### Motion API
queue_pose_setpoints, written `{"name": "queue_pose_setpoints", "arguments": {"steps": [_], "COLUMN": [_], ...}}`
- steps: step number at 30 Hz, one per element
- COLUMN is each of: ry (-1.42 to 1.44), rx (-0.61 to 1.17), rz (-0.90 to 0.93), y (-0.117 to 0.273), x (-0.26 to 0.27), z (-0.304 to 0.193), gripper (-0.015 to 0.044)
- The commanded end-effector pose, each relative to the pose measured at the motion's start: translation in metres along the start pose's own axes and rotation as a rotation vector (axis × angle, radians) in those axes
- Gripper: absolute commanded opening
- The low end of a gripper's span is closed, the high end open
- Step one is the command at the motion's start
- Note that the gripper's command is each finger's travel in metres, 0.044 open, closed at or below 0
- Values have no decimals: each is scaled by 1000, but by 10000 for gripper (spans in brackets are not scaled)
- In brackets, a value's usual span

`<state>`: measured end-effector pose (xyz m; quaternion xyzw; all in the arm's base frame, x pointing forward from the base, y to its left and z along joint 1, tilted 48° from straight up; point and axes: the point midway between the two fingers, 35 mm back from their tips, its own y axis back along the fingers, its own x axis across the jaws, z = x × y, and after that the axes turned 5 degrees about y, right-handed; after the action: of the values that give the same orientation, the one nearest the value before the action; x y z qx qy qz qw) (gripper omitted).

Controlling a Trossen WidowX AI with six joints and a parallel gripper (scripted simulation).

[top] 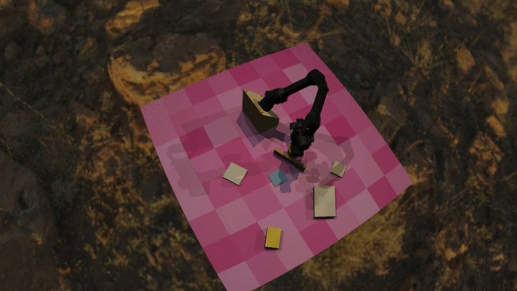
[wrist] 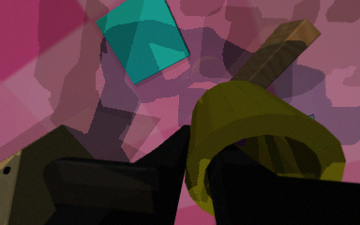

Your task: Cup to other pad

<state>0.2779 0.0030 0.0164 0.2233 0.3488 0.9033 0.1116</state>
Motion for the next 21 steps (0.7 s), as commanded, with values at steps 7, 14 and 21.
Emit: {"name": "queue_pose_setpoints", "arguments": {"steps": [7, 14, 21], "ry": [-8, -8, -9], "rx": [-5, -6, -6], "rz": [4, 4, 5], "y": [0, 0, 0], "x": [15, 24, 34], "z": [11, 19, 27], "gripper": [0, 0, 0]}}
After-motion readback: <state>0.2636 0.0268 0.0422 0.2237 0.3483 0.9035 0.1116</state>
